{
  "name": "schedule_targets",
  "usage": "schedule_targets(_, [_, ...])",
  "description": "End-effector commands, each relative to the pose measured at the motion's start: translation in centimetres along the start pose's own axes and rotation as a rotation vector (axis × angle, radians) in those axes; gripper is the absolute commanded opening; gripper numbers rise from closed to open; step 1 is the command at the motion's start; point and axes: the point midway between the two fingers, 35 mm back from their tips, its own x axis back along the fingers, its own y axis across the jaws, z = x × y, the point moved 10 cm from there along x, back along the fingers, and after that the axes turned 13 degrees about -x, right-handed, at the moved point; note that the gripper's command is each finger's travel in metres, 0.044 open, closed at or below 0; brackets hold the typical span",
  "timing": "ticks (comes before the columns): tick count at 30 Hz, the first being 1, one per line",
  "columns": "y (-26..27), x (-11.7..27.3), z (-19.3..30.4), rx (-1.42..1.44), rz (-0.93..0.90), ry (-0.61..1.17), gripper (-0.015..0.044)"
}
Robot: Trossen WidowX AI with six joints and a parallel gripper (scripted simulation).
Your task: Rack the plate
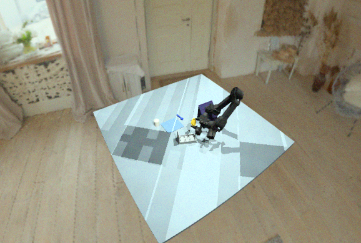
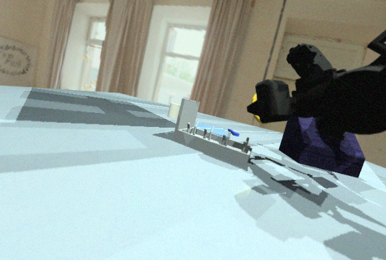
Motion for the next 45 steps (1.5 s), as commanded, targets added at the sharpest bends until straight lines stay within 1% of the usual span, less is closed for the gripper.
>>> schedule_targets(1, [-0.4, 0.3, 0.5, 0.001, -0.085, -0.030, 0.0000])
schedule_targets(16, [-1.6, 1.4, 2.3, -0.004, -0.398, -0.112, 0.0000])
schedule_targets(30, [-3.3, 2.5, 3.5, -0.060, -0.687, -0.137, 0.0000])
schedule_targets(45, [-3.2, 2.3, 4.0, -0.062, -0.699, -0.138, 0.0000])
